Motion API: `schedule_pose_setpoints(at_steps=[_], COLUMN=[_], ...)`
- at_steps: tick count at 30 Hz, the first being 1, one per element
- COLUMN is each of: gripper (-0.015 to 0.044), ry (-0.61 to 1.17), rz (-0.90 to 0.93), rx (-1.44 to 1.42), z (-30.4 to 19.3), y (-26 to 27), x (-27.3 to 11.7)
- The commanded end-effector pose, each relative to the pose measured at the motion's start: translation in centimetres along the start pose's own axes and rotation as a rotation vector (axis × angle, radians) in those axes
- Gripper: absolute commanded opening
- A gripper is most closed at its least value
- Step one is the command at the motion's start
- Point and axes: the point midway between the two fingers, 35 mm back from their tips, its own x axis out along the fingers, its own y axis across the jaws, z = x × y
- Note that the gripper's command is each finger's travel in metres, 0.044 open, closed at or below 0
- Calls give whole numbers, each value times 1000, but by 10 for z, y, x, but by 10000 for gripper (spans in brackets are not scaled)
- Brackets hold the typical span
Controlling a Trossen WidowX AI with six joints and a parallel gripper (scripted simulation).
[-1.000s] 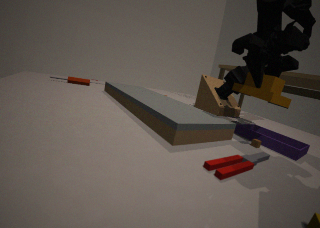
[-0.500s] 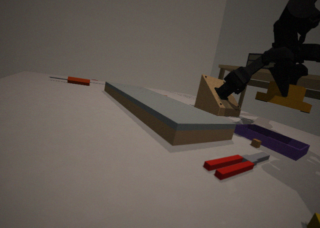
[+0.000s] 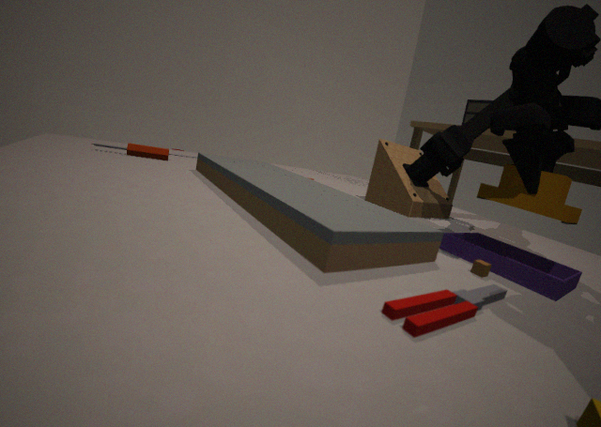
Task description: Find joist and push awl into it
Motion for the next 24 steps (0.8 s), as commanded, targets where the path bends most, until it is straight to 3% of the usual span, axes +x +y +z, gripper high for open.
schedule_pose_setpoints(at_steps=[1,24], gripper=[0,0], ry=[1,1], rz=[-2,-2], rx=[2,1], z=[-2,-11], y=[-1,-2], x=[6,40])
